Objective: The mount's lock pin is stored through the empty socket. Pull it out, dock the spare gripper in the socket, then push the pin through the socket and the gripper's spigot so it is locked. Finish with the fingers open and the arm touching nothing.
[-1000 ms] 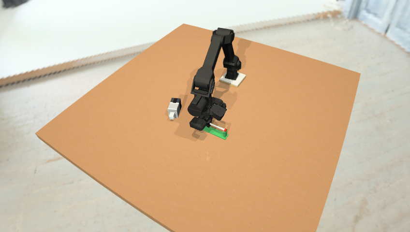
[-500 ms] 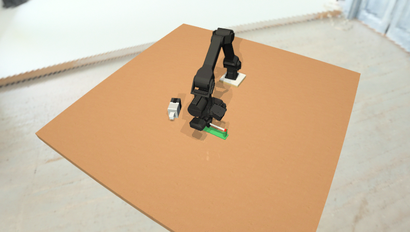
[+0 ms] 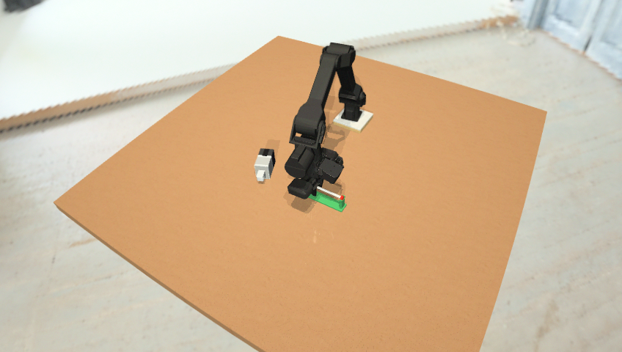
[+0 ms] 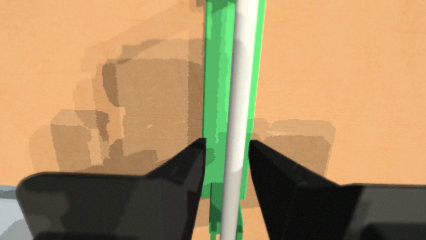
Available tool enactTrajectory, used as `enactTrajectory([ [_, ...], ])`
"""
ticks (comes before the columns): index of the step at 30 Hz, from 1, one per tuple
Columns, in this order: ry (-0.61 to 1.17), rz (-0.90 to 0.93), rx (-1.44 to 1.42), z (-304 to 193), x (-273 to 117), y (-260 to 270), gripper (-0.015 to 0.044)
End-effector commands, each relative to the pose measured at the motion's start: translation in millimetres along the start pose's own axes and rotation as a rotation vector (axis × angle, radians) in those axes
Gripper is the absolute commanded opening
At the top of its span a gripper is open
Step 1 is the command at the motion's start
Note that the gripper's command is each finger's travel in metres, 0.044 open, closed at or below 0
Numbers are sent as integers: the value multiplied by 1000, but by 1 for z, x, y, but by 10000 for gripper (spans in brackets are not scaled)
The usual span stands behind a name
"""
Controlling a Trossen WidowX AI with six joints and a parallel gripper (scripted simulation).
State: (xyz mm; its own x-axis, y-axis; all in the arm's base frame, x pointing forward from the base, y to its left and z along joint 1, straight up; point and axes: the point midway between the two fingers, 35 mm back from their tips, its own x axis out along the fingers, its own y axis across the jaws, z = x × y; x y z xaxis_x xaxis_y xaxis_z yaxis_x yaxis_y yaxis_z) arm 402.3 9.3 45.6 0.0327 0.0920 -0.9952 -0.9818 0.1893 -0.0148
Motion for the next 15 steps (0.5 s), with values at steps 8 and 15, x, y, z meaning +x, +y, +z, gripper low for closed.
enactTrajectory([
  [8,0,1,0,1,-10,0,394],
  [15,2,9,1,2,-27,2,440],
])
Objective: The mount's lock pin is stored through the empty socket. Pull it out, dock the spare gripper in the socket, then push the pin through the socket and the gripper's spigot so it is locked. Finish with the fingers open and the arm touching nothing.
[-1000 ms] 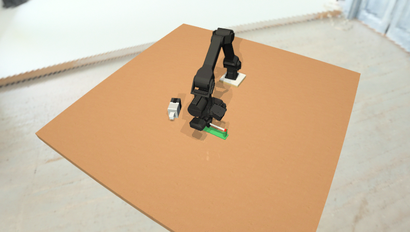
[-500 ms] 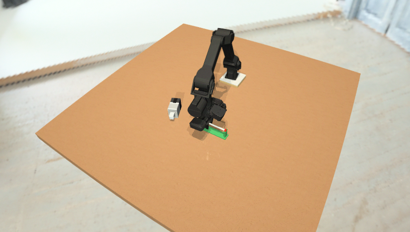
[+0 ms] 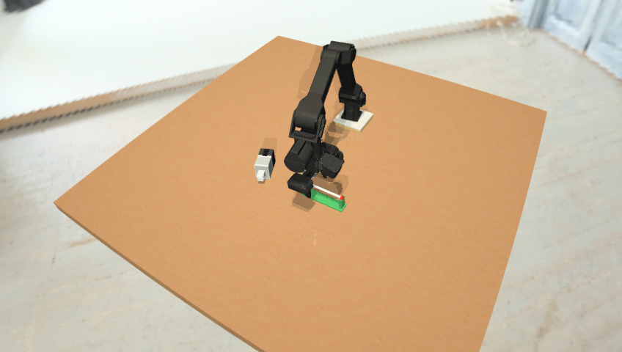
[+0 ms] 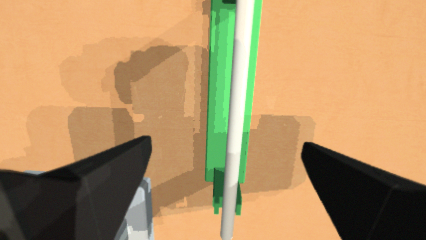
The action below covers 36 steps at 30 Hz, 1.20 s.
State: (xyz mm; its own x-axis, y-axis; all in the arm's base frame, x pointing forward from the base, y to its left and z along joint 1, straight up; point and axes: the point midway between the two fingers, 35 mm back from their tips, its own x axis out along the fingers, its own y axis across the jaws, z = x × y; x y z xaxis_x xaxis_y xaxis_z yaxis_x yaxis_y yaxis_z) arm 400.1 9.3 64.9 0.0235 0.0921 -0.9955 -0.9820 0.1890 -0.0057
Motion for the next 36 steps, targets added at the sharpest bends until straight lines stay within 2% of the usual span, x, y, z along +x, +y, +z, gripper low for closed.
enactTrajectory([
  [1,0,0,0,1,-11,0,440],
  [25,1,4,0,7,-75,2,440],
  [28,0,2,1,6,-70,1,440],
  [36,-4,-21,1,10,-109,2,440],
])
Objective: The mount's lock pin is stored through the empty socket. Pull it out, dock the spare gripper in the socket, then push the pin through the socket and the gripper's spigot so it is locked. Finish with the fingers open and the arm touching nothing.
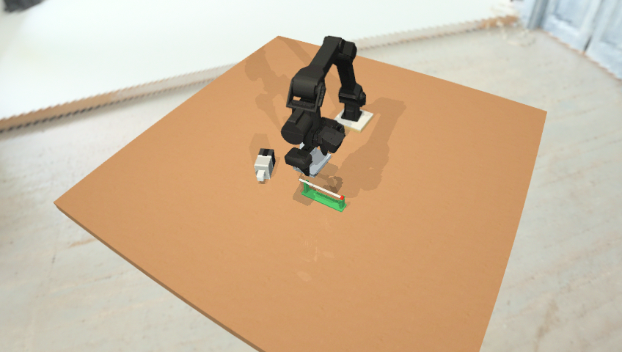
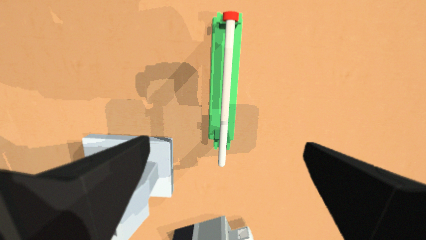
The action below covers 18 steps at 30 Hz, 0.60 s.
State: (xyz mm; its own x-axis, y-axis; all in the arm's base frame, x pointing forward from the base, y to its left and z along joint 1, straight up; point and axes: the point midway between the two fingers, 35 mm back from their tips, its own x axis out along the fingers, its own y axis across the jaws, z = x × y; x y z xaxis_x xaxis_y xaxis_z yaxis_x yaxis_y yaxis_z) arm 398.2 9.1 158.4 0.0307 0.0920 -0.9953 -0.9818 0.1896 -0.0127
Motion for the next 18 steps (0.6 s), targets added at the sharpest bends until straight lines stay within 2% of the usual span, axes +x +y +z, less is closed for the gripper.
enactTrajectory([
  [1,-4,-17,2,2,-22,1,440],
  [4,-5,-24,2,3,-35,2,440],
  [7,-16,-33,75,-1,-27,-1,440],
  [18,-258,-72,1316,-61,-25,-13,440],
])
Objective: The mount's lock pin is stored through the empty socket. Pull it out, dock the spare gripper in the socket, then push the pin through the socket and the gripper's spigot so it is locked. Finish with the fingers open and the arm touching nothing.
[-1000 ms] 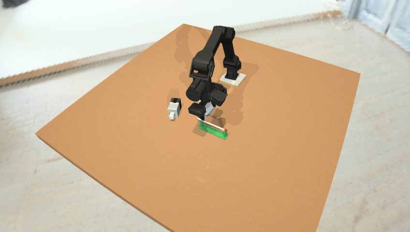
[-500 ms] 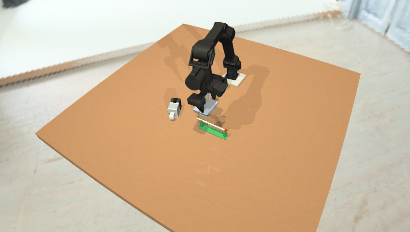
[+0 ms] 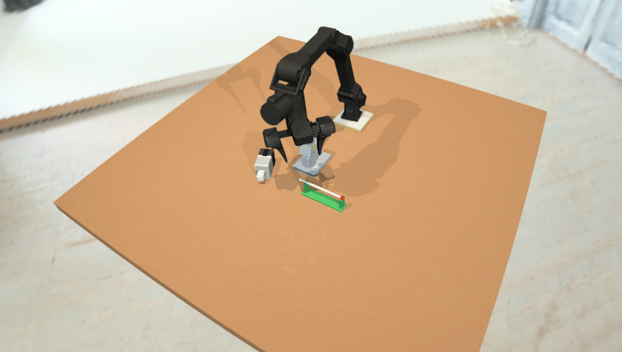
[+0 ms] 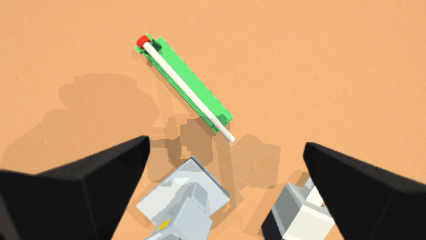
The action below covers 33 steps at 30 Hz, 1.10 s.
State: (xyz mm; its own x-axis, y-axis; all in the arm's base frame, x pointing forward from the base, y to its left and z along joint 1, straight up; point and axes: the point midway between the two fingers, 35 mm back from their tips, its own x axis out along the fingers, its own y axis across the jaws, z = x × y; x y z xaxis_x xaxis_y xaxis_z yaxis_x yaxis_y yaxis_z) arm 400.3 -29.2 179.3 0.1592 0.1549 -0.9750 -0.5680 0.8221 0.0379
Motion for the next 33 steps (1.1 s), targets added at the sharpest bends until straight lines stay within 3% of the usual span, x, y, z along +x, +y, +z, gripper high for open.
enactTrajectory([
  [1,-125,16,661,-19,-3,-25,440],
  [9,-283,133,1529,-53,-7,-55,440],
  [22,-420,412,2404,-96,-13,-78,440],
  [33,-452,809,3075,-132,-19,-89,440],
])
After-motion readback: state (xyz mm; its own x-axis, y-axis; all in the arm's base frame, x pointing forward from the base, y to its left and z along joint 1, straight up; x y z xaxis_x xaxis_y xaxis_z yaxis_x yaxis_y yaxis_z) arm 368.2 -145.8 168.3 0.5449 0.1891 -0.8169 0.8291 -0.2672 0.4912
